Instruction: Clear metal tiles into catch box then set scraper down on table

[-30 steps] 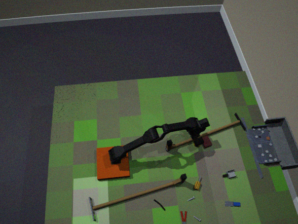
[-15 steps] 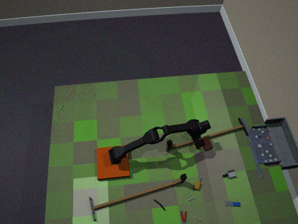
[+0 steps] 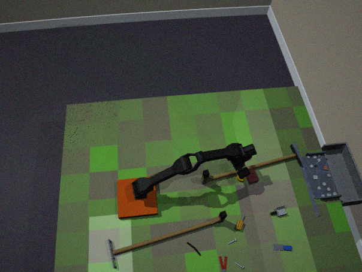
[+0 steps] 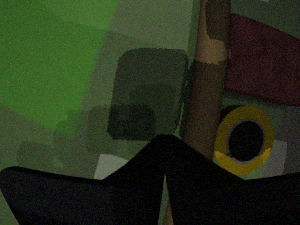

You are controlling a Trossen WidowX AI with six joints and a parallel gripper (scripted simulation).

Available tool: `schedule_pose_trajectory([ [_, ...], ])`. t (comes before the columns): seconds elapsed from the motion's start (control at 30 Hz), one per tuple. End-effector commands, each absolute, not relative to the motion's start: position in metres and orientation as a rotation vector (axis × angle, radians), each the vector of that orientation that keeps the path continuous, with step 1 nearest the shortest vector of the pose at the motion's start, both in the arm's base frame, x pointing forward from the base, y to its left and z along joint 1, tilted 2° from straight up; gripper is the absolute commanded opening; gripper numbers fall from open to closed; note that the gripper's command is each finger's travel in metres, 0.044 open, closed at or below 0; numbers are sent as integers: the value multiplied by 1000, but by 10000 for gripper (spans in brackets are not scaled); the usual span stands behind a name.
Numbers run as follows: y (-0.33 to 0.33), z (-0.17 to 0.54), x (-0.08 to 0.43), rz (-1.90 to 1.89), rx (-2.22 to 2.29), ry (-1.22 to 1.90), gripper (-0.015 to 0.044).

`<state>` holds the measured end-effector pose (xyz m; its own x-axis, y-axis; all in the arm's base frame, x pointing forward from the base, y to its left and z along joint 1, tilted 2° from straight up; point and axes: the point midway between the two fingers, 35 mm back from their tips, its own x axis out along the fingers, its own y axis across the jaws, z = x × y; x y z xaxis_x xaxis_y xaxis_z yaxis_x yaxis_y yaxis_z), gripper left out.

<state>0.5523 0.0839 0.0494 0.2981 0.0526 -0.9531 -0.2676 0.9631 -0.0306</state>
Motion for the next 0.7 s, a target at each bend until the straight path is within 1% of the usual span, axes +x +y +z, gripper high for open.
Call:
schedule_pose_trajectory([
  [0.0,84,67,550,212,-195,1235,0],
  [0.13,84,76,549,212,-194,1226,0],
  [0.67,84,75,550,215,-197,1224,0],
])
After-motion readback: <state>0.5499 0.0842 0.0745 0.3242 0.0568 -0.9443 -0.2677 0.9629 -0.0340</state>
